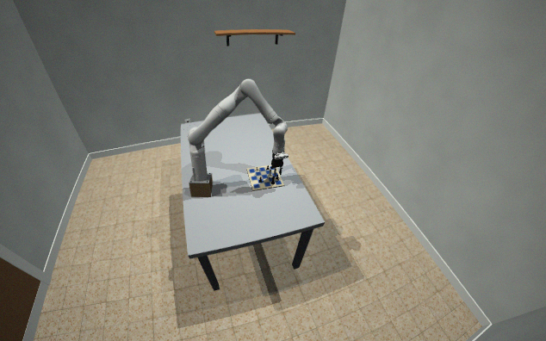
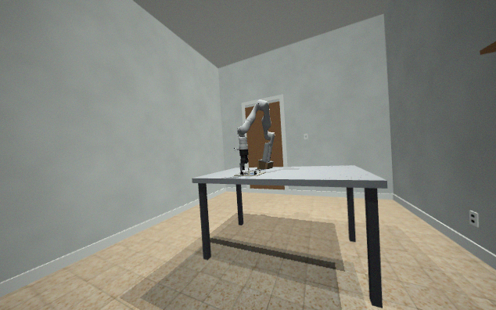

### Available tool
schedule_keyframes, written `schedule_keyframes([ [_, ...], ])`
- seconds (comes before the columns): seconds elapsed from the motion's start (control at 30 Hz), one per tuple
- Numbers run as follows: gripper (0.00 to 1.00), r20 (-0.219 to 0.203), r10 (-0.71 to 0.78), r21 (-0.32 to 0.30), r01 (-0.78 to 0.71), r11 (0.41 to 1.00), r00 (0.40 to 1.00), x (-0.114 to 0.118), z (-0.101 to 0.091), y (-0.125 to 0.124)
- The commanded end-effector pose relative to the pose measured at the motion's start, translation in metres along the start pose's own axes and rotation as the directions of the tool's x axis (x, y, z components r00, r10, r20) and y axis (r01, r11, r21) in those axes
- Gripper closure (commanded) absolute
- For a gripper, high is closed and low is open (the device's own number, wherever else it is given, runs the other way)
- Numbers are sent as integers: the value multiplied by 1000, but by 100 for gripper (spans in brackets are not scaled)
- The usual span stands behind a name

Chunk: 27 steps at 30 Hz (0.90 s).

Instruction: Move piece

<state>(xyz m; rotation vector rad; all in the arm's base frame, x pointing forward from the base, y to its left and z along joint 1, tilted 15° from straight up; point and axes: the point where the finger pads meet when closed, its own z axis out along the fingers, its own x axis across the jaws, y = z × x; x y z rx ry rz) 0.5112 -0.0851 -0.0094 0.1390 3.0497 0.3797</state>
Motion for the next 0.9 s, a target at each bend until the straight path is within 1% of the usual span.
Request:
schedule_keyframes([
  [0.0, 32, 2, 0, 0, 0, 1000, 1000, -1, 0, 0],
  [0.2, 32, 2, 0, 0, 0, 1000, 1000, -1, 4, 0],
  [0.63, 32, 2, 0, 0, 0, 1000, 1000, -1, 28, 0],
  [0.87, 32, 2, 0, 0, 0, 1000, 1000, -1, 32, 0],
])
